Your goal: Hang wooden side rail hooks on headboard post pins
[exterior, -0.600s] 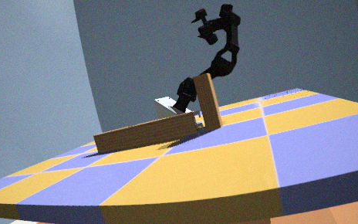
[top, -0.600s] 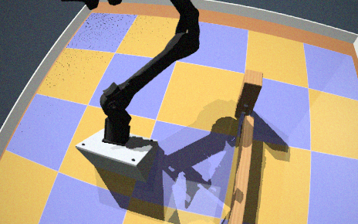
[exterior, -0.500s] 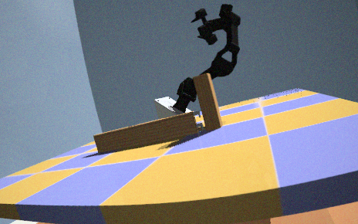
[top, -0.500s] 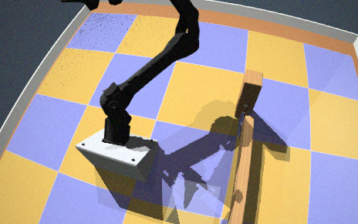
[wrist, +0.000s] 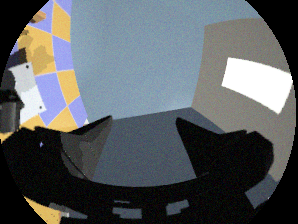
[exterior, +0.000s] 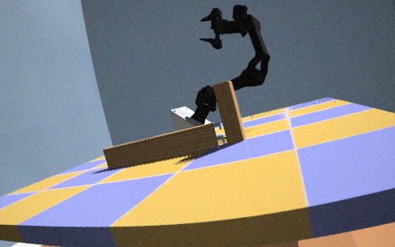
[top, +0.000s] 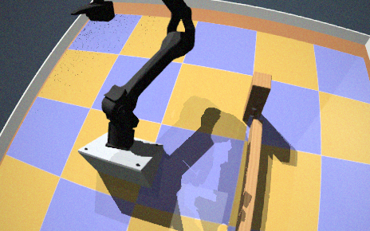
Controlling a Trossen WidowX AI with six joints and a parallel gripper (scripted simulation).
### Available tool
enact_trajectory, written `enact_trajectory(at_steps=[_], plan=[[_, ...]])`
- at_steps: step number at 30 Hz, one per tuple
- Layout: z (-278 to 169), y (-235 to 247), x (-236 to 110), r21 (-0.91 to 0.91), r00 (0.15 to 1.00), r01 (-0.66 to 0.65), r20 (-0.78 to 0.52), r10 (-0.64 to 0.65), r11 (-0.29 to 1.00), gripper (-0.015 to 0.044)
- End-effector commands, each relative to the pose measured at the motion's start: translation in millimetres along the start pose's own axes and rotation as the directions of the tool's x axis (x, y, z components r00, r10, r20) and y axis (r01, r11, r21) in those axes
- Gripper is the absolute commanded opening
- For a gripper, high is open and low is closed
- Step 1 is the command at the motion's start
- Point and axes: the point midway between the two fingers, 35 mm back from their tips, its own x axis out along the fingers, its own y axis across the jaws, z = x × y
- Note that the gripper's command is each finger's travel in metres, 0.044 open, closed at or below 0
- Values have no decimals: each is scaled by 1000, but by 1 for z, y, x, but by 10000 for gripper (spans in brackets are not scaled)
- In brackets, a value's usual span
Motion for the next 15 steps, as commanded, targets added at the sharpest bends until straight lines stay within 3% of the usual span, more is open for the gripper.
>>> enact_trajectory(at_steps=[1,15], plan=[[64,13,44,511,930,-279,356,95,813,440],[131,40,56,688,765,-642,609,211,339,440]])
